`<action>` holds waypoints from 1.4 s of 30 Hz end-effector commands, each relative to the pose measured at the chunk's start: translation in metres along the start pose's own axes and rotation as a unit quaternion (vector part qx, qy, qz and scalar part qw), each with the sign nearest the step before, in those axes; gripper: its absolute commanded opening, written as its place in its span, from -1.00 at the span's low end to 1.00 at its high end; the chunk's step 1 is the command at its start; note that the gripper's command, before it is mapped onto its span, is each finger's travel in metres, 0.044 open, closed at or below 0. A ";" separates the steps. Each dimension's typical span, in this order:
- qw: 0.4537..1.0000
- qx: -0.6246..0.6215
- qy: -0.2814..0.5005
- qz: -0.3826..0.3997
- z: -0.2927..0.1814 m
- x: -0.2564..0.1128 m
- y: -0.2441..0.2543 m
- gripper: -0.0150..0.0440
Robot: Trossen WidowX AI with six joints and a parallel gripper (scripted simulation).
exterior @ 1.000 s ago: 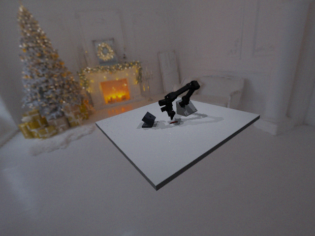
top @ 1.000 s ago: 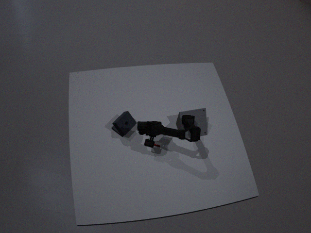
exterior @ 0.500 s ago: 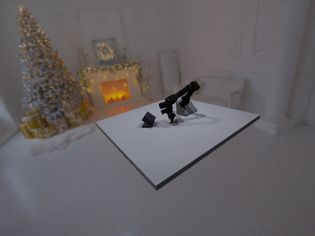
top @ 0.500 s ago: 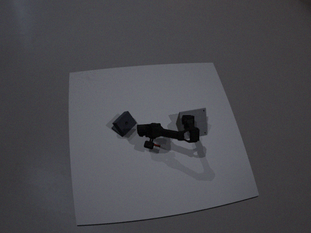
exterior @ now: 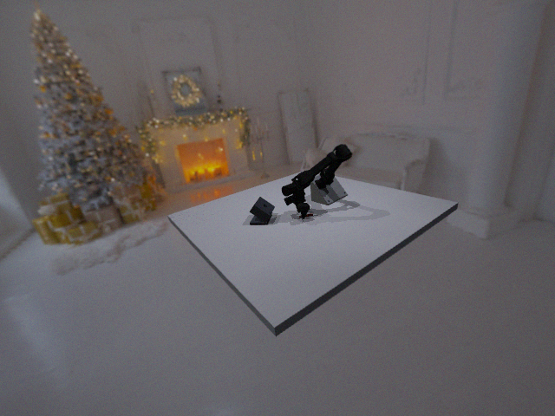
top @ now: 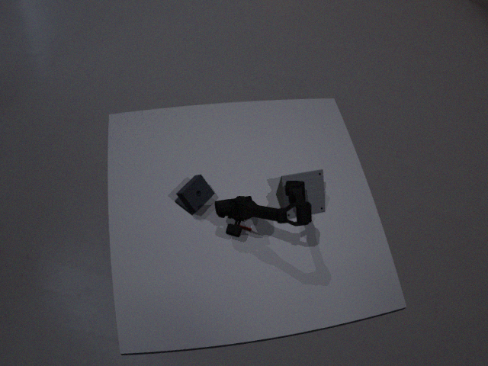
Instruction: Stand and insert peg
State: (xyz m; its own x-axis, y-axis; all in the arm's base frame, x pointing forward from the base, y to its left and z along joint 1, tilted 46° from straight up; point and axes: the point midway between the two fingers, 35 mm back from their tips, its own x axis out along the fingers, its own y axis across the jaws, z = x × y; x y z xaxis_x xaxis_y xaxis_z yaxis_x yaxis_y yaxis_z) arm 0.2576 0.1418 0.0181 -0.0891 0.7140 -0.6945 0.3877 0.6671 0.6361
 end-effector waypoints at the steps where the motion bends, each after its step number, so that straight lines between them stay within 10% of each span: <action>1: 1.000 0.002 0.002 0.003 -0.002 0.006 0.000 1.00; 16: 1.000 0.002 0.002 0.003 -0.002 0.007 0.000 -0.12; 42: 1.000 0.002 -0.015 0.001 -0.003 0.004 0.000 -0.33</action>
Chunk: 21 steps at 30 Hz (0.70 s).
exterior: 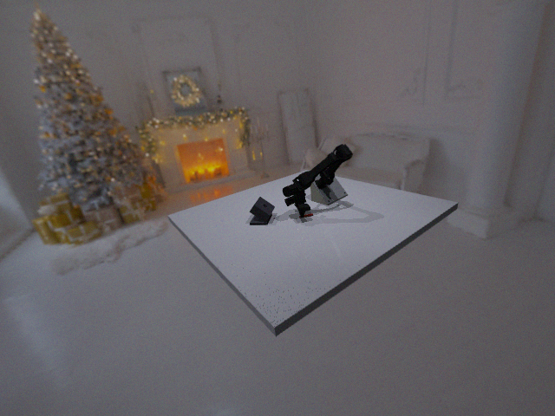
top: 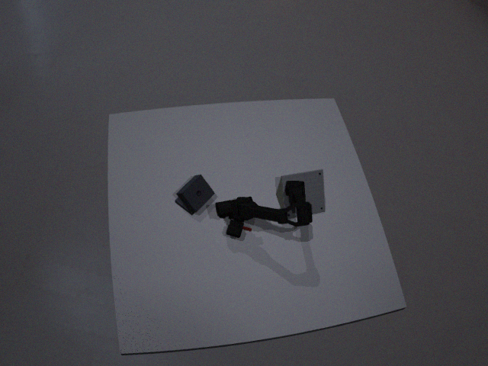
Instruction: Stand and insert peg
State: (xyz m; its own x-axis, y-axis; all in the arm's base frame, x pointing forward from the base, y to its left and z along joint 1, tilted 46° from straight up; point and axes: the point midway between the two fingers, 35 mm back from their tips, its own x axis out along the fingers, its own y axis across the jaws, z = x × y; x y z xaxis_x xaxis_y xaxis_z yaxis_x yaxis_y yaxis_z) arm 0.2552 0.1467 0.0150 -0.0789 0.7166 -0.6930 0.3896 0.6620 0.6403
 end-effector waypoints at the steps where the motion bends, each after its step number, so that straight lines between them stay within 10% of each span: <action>1: 1.000 0.001 -0.015 -0.002 -0.001 -0.002 -0.001 -0.33; 21: 0.995 0.002 -0.102 -0.003 -0.008 -0.013 -0.001 -0.33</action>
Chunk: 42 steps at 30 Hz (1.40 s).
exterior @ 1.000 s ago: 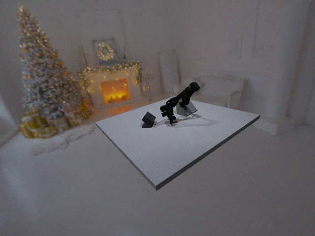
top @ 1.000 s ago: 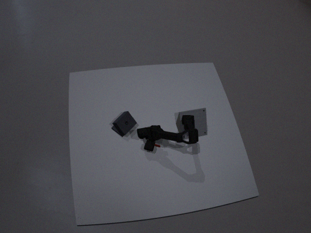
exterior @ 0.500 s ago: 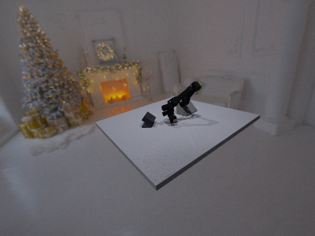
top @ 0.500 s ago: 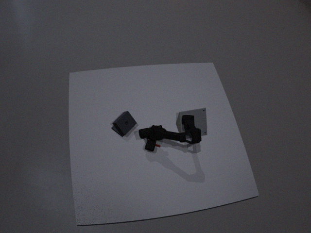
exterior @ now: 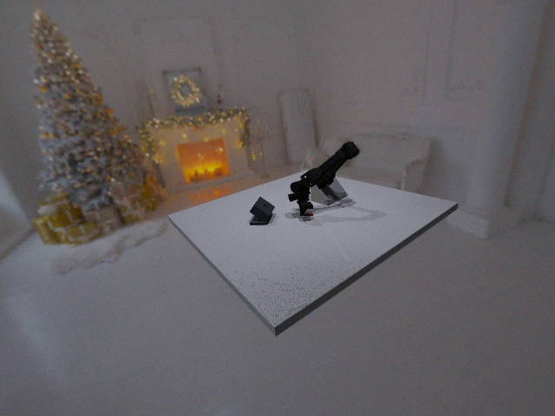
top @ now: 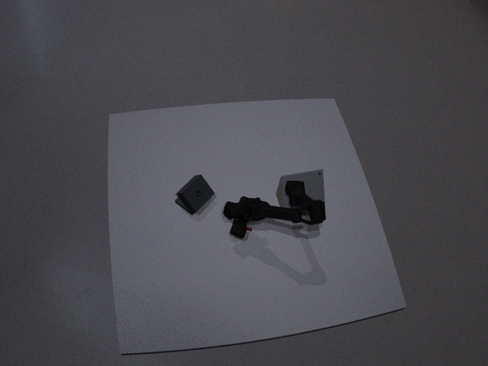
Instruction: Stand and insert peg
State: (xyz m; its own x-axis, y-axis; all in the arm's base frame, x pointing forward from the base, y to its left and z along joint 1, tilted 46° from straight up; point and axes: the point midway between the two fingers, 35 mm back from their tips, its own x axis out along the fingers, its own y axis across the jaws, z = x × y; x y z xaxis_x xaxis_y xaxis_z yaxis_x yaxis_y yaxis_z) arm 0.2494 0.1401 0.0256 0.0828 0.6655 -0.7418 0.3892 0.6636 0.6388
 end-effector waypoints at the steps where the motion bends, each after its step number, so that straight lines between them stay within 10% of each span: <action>1: 1.000 0.002 -0.018 -0.002 -0.001 -0.002 -0.001 -0.33; 42: 0.981 0.003 -0.195 -0.002 -0.019 -0.023 -0.001 -0.33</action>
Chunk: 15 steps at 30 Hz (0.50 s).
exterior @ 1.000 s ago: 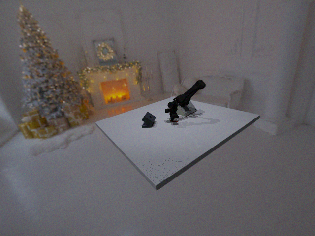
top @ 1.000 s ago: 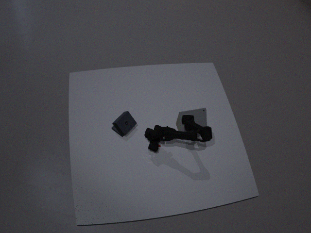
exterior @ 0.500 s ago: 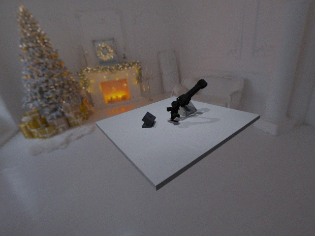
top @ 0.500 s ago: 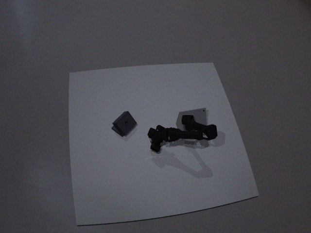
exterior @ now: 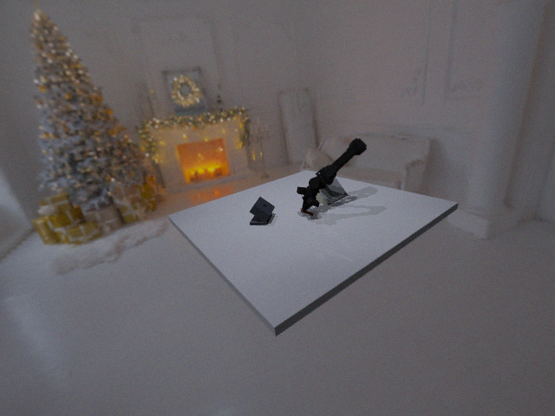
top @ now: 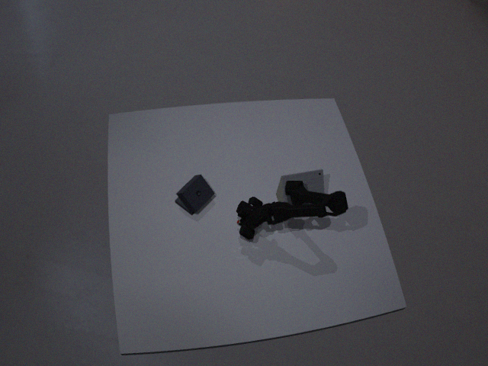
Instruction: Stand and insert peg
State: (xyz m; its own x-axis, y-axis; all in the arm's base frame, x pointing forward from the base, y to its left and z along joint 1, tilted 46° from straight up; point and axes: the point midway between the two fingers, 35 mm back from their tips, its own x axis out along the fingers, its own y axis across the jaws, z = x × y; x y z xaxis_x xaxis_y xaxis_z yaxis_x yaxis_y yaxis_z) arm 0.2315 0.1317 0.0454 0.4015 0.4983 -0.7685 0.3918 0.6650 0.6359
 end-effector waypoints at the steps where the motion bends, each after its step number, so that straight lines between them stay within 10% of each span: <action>1: 1.000 0.002 -0.019 -0.001 -0.001 -0.002 -0.001 -0.33; 15: 0.997 0.002 -0.079 -0.001 -0.006 -0.010 -0.001 -0.33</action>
State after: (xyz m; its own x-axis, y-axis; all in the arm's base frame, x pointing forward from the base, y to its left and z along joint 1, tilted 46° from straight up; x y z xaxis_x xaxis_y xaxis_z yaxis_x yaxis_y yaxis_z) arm 0.2236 0.1305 0.0516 0.5046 0.4214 -0.7535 0.3930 0.6650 0.6351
